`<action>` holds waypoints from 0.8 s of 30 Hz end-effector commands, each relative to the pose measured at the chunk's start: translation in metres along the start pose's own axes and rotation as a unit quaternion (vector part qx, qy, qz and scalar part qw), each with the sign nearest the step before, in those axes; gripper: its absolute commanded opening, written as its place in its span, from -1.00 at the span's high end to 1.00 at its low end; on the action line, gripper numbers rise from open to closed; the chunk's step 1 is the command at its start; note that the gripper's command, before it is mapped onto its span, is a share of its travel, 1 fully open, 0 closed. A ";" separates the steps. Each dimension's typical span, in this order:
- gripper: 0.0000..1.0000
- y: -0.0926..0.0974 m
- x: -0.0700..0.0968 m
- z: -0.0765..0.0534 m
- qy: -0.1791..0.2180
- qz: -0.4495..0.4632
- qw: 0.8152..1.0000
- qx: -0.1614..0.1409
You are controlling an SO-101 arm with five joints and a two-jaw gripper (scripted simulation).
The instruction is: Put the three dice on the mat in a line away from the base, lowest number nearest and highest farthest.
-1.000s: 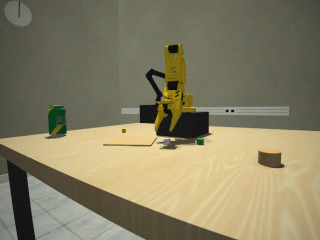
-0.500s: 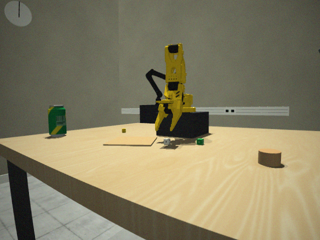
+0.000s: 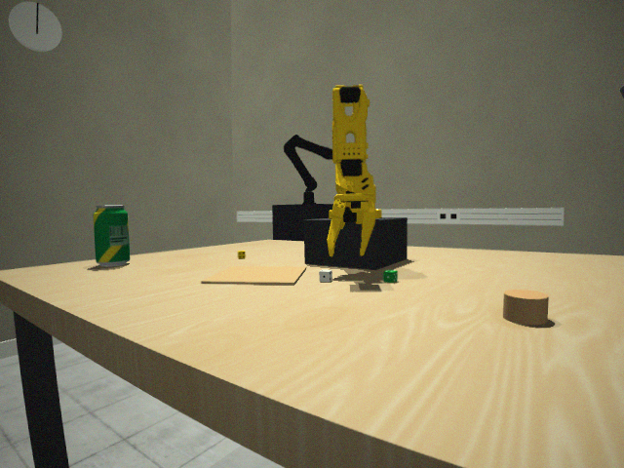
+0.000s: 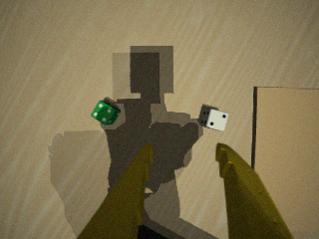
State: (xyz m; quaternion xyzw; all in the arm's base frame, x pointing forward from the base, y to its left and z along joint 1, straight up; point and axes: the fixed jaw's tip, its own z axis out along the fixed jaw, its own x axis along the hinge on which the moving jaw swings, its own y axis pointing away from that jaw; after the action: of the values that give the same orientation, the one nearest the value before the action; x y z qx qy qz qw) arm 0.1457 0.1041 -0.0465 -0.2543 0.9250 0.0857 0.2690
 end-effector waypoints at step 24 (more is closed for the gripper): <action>0.49 0.041 0.008 -0.001 0.019 -0.098 0.993 -0.060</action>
State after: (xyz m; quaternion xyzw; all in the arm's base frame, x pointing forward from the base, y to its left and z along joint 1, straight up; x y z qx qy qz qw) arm 0.1184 0.1328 -0.0478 -0.3558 0.8934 0.1117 0.2506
